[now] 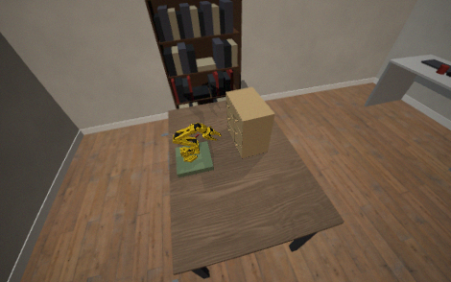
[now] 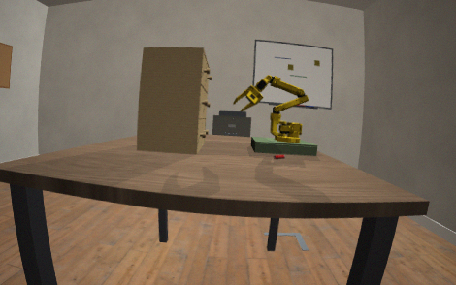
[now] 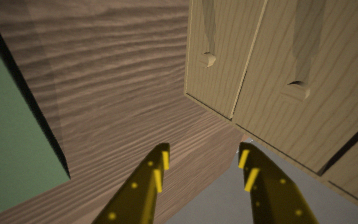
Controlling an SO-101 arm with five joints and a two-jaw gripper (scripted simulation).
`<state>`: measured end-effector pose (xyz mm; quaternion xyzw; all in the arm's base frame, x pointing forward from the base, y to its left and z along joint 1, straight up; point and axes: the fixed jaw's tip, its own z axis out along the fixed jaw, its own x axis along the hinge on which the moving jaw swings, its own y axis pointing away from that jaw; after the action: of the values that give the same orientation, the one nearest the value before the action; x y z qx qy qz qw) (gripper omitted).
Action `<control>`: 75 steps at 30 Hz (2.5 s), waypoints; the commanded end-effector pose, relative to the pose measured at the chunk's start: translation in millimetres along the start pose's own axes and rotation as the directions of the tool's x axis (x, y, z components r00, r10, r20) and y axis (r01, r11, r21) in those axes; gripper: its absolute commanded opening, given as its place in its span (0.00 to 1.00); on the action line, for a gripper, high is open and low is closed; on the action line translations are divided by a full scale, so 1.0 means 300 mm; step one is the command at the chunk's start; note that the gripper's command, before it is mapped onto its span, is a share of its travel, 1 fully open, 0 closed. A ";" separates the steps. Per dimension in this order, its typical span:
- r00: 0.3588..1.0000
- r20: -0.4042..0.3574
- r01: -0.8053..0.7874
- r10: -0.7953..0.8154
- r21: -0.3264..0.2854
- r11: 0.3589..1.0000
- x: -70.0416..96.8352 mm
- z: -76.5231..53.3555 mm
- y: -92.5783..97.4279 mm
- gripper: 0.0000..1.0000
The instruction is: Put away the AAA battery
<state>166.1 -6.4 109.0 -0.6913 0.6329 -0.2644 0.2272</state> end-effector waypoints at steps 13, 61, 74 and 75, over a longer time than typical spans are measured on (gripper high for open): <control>0.937 -0.014 -0.349 0.348 -0.011 0.937 0.000 0.002 0.011 0.21; 0.165 -0.023 -0.986 0.986 0.025 0.165 0.000 0.002 -0.007 0.21; -0.109 -0.015 -0.993 0.994 0.036 -0.109 0.004 0.002 -0.013 0.21; -0.127 -0.015 -0.991 0.992 0.036 -0.127 0.004 0.002 -0.014 0.21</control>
<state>171.4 -5.8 113.5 -0.0094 0.9372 -0.0312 0.3472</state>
